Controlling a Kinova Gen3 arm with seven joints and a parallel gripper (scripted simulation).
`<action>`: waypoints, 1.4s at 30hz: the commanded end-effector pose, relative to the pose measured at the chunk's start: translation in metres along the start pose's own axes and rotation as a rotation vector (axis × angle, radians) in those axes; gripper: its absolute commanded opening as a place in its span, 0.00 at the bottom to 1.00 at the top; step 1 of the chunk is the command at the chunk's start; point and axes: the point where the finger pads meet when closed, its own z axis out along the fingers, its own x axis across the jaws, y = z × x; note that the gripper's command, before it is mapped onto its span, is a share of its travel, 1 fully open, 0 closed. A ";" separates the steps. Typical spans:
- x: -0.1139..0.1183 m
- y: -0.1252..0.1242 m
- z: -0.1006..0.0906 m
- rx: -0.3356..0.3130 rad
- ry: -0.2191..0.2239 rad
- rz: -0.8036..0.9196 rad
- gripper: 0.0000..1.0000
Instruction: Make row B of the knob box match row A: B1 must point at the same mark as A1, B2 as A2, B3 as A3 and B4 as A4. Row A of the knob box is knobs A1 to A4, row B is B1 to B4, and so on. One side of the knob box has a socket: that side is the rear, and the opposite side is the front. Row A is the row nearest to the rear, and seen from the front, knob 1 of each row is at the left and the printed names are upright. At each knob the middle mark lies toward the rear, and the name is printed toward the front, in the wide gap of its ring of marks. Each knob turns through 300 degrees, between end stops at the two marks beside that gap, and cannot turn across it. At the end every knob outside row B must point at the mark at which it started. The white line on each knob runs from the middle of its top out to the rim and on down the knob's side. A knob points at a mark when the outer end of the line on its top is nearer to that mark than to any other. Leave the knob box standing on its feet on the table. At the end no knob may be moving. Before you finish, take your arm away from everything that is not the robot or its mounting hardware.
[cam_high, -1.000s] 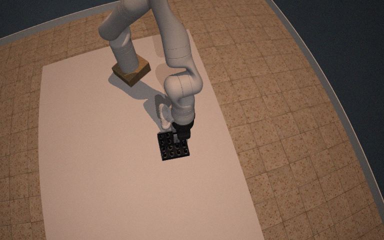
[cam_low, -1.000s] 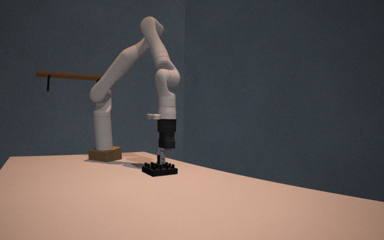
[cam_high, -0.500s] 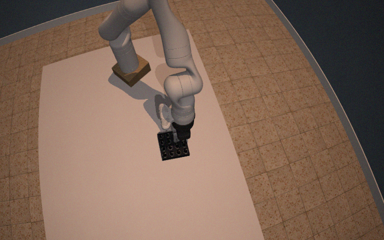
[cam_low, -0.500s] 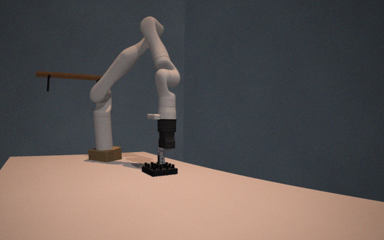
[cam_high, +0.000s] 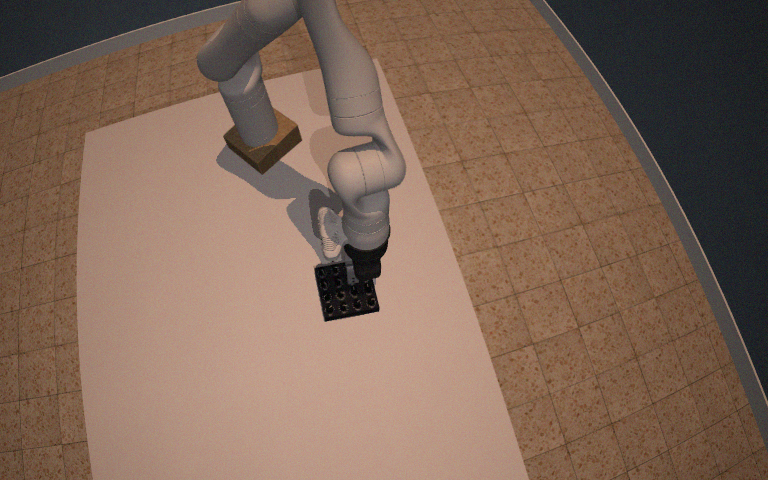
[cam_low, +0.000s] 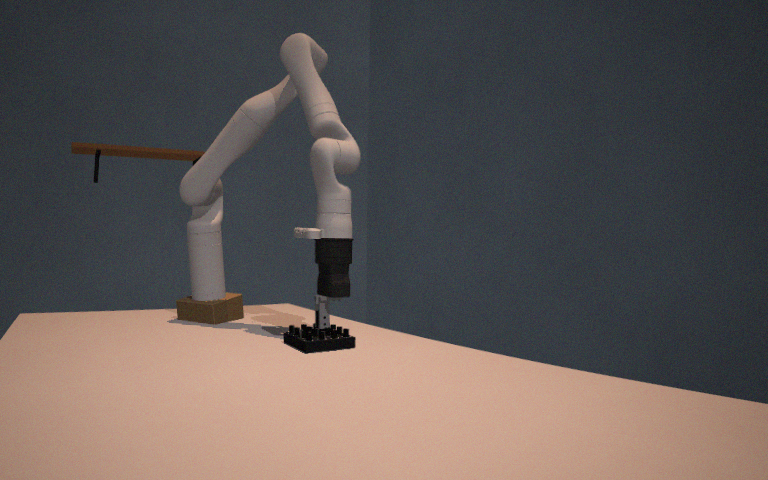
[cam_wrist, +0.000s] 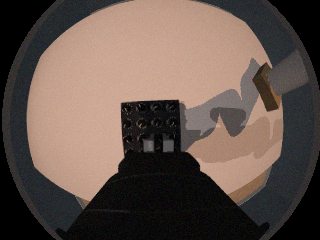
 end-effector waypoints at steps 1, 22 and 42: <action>0.001 0.001 0.001 -0.003 -0.001 0.003 0.30; 0.001 0.001 0.001 -0.003 -0.001 -0.021 0.30; 0.000 0.001 0.001 -0.002 -0.002 -0.197 0.30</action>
